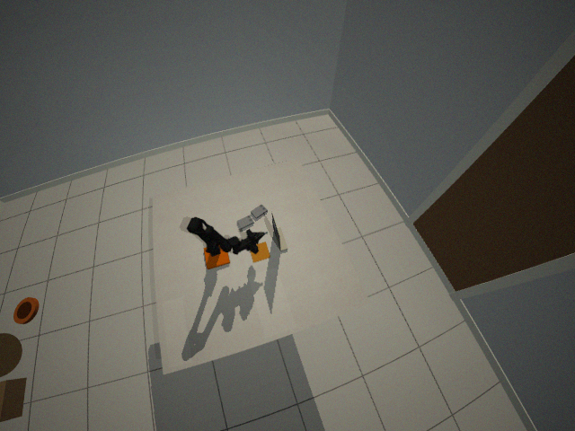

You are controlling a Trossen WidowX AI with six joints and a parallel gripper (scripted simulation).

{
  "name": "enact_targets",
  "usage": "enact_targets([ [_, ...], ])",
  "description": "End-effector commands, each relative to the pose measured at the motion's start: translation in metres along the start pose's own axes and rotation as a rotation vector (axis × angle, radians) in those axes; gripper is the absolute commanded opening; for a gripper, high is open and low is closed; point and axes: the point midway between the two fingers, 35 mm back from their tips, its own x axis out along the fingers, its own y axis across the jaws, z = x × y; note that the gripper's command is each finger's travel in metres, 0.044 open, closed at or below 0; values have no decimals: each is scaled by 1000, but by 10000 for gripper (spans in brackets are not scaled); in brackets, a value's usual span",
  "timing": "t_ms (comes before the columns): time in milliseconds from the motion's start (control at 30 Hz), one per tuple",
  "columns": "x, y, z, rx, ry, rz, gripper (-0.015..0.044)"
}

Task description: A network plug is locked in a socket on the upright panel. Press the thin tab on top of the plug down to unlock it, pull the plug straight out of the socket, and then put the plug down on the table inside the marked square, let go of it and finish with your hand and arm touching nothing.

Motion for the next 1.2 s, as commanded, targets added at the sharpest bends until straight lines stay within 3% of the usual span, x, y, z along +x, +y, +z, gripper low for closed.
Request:
enact_targets([
  [0, -4, -2, -2, 8, 1, -5, 0],
  [1167, -16, 42, -6, 5, 1, -4, 0],
])
